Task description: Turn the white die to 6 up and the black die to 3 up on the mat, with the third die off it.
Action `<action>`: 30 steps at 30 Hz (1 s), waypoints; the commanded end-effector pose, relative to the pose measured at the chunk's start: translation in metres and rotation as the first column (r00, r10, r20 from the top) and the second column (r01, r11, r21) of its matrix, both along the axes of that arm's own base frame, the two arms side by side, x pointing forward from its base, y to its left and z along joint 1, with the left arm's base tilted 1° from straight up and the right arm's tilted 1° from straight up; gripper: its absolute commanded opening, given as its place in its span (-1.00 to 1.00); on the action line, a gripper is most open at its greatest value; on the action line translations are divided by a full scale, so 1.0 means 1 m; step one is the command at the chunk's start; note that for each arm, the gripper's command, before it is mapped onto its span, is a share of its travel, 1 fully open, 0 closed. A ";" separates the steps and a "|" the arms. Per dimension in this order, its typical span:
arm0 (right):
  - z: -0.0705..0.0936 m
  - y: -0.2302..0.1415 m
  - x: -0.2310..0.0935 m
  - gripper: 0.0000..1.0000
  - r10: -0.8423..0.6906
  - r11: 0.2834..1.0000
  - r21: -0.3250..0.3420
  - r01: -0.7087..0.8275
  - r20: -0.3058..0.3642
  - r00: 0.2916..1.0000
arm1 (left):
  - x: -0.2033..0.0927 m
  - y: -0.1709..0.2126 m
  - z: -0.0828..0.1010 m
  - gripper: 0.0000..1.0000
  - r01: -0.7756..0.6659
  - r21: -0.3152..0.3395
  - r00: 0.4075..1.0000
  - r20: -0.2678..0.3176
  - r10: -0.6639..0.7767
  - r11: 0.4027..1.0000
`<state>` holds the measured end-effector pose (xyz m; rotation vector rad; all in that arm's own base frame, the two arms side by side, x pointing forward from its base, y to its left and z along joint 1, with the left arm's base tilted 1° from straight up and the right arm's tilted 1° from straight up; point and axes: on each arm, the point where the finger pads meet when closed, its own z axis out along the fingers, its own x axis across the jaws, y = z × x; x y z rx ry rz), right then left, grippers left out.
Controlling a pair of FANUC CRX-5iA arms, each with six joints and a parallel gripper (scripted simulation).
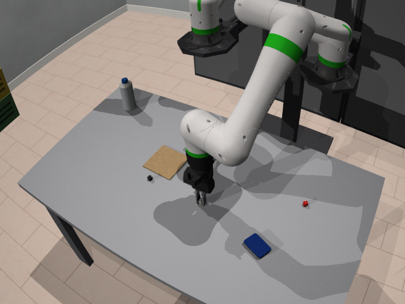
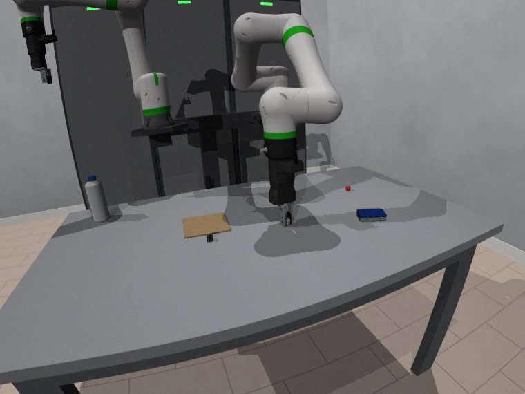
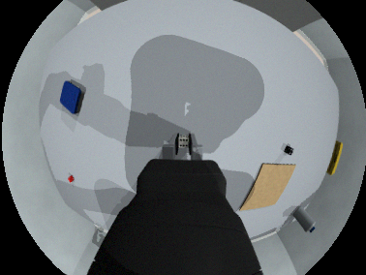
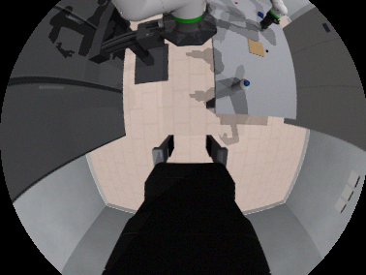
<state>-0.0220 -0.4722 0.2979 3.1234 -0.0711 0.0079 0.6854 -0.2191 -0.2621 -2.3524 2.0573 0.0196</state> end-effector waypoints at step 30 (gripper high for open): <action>0.001 0.000 0.000 1.00 0.000 1.000 -0.002 0.000 0.000 1.000 | 0.001 -0.002 0.097 -0.32 0.000 -0.001 1.000 0.002 0.000 1.000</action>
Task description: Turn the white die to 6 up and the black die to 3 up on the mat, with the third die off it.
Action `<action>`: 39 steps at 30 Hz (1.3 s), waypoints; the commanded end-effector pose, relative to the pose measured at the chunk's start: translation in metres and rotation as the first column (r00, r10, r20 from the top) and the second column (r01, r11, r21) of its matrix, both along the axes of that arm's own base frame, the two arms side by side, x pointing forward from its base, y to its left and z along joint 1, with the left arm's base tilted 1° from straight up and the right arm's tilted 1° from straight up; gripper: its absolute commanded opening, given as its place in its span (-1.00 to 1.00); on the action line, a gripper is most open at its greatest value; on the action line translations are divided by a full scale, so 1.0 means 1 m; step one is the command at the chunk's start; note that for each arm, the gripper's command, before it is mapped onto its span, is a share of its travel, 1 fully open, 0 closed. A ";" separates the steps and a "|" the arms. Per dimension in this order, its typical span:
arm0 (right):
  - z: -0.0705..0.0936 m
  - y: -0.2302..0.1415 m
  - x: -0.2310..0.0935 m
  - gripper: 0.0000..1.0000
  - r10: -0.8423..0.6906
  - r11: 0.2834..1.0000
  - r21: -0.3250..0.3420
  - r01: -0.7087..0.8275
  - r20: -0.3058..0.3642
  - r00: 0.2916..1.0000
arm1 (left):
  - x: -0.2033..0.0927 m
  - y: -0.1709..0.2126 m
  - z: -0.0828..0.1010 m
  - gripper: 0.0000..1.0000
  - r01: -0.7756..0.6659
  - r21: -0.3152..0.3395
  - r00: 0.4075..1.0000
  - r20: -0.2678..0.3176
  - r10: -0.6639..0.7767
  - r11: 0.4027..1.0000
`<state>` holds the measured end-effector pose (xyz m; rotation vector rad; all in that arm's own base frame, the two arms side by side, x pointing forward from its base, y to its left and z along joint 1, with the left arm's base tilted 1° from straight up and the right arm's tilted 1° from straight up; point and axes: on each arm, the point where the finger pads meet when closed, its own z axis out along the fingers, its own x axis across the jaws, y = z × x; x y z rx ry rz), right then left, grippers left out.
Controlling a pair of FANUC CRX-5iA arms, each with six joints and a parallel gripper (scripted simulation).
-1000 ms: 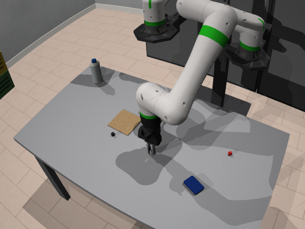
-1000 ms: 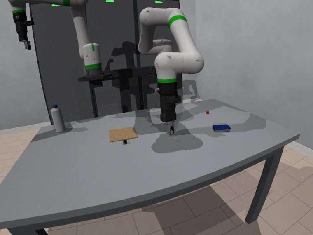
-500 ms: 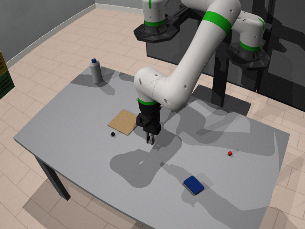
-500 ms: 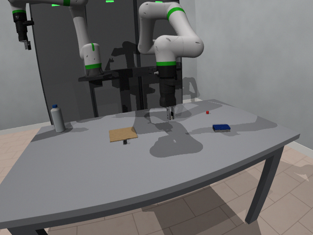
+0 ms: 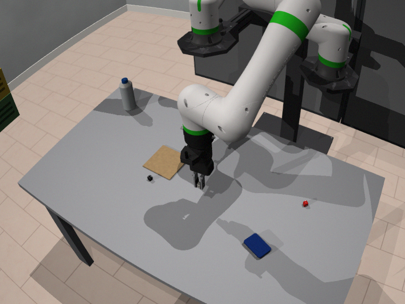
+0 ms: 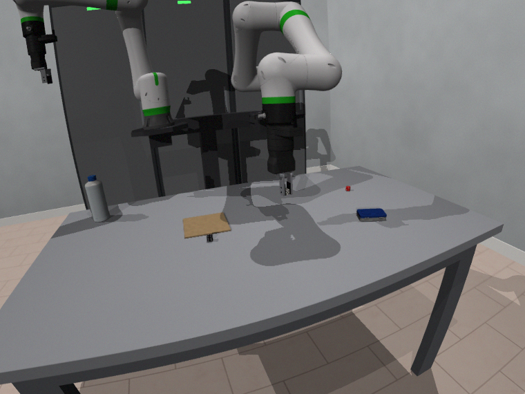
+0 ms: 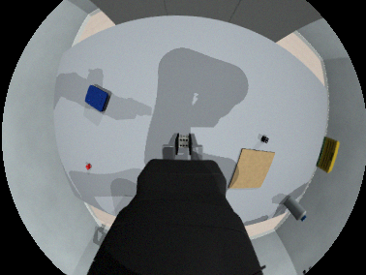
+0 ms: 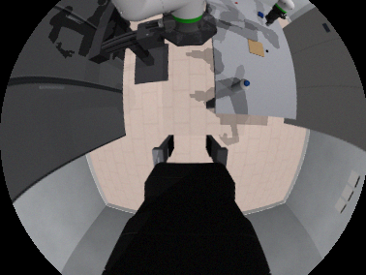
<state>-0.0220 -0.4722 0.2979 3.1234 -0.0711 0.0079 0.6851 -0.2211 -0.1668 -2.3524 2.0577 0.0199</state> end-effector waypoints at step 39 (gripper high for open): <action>0.001 0.000 0.000 1.00 0.000 1.000 -0.002 0.000 0.000 1.000 | -0.013 -0.077 0.001 -0.32 0.887 -0.008 0.461 -0.017 -0.887 0.461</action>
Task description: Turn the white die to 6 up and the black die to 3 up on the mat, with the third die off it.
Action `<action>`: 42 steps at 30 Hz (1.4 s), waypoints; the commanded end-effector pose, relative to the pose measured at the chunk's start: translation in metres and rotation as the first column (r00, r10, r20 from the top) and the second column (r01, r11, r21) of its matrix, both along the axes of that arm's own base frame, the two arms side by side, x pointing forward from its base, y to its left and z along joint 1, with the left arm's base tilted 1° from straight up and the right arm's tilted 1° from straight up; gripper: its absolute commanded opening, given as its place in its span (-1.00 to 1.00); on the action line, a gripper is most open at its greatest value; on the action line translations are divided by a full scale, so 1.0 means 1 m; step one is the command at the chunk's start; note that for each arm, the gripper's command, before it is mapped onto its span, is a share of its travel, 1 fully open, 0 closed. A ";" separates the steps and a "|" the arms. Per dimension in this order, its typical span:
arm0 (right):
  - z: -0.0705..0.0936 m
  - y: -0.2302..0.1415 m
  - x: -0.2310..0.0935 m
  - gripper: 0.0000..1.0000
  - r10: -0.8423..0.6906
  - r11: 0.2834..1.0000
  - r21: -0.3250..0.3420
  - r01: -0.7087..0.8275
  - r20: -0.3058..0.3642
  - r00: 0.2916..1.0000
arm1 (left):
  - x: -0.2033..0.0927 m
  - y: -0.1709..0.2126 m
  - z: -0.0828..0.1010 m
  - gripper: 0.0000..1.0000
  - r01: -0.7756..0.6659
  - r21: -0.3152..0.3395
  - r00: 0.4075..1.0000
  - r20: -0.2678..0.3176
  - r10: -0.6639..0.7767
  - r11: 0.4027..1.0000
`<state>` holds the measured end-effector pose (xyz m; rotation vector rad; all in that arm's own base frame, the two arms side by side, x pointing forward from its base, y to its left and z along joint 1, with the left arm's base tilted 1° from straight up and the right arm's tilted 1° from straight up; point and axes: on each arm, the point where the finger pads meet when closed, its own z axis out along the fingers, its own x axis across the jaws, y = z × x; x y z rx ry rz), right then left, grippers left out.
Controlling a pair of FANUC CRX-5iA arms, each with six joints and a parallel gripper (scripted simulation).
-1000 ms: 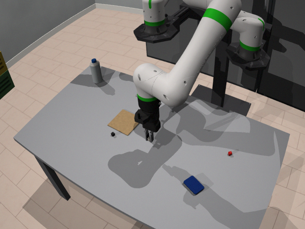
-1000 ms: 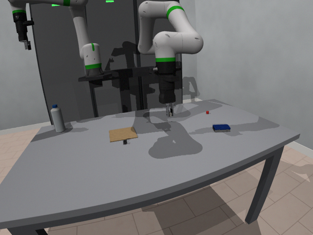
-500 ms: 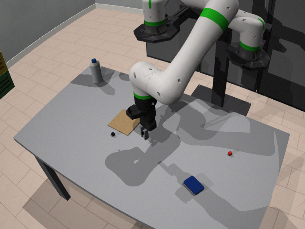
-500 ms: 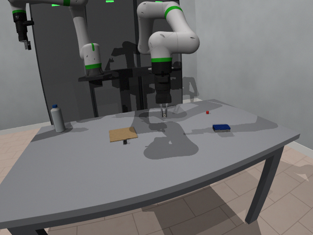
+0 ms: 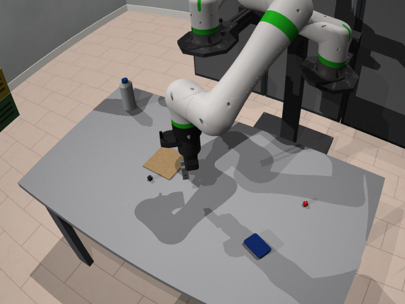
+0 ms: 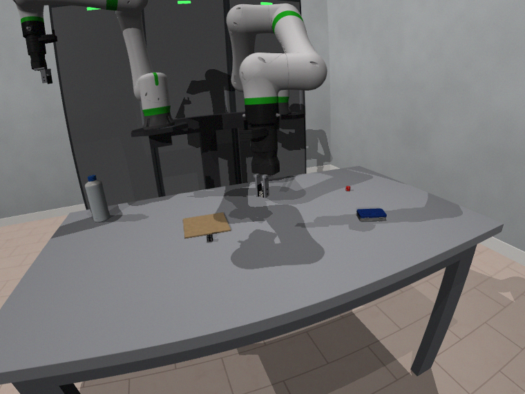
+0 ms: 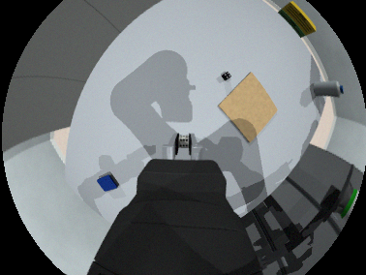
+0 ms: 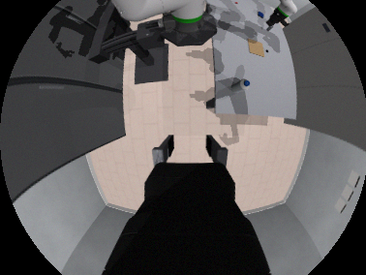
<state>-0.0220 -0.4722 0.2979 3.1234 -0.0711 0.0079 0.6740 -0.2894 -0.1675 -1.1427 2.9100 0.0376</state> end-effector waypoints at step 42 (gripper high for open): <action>0.001 0.000 0.000 1.00 0.000 1.000 -0.002 0.000 0.000 1.000 | -0.049 -0.078 0.001 -0.32 0.998 -0.025 -0.060 -0.025 -0.998 -0.059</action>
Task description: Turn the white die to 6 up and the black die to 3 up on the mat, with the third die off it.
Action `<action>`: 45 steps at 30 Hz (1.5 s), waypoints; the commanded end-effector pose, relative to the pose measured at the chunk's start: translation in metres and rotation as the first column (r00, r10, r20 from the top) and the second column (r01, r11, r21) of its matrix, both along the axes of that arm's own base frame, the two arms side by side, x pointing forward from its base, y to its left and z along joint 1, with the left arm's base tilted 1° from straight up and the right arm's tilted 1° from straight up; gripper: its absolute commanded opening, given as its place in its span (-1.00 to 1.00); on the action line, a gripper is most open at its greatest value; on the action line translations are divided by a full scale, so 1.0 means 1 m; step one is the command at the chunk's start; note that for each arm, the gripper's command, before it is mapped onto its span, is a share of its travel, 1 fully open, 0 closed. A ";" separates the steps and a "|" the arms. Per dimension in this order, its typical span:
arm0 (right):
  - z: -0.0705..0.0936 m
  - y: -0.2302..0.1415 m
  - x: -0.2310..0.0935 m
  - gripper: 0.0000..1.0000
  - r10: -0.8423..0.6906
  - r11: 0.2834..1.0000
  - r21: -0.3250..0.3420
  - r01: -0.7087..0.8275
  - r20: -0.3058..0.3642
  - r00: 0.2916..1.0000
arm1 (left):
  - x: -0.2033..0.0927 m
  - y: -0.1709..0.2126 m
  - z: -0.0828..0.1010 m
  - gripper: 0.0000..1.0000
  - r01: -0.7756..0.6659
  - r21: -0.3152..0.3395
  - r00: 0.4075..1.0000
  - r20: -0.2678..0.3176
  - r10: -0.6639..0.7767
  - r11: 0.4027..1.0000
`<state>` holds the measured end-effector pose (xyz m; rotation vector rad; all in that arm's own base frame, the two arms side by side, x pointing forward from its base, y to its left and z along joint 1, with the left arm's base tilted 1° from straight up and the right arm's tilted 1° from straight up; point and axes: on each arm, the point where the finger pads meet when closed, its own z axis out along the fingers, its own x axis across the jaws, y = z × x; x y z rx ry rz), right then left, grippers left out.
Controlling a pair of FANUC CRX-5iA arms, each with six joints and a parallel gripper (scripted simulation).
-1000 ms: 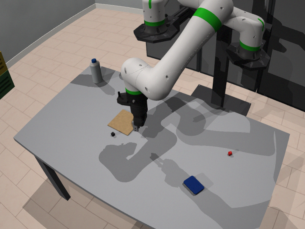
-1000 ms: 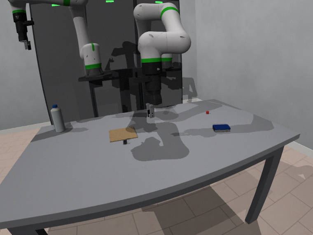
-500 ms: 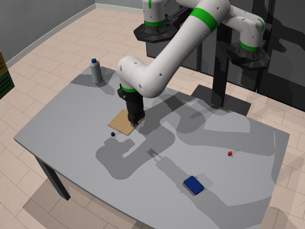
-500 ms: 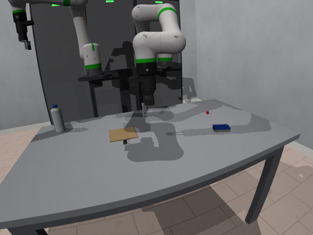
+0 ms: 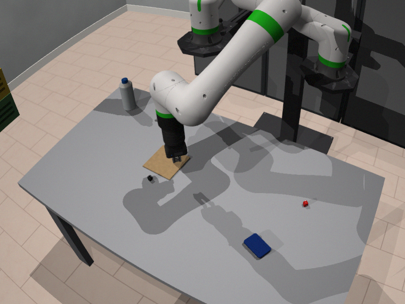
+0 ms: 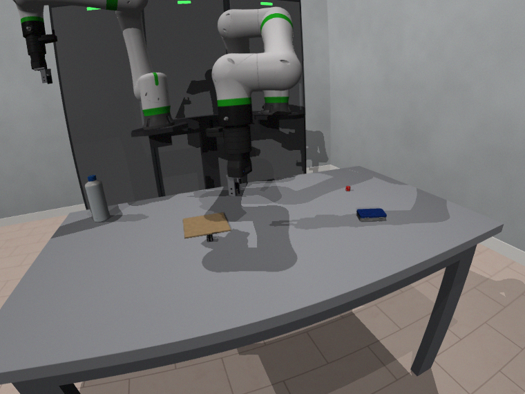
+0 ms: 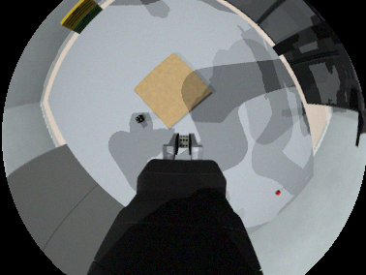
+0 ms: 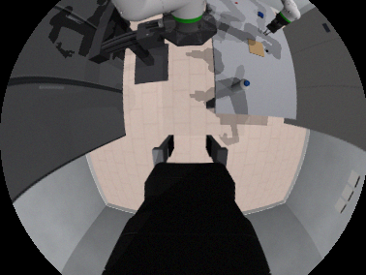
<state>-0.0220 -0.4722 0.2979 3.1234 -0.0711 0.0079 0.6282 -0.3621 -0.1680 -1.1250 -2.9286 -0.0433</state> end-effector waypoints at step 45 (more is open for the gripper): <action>0.001 0.000 0.000 1.00 0.000 1.000 -0.002 0.000 0.000 1.000 | -0.024 -0.048 0.002 -0.32 0.981 -0.027 -0.193 -0.026 -0.981 -0.193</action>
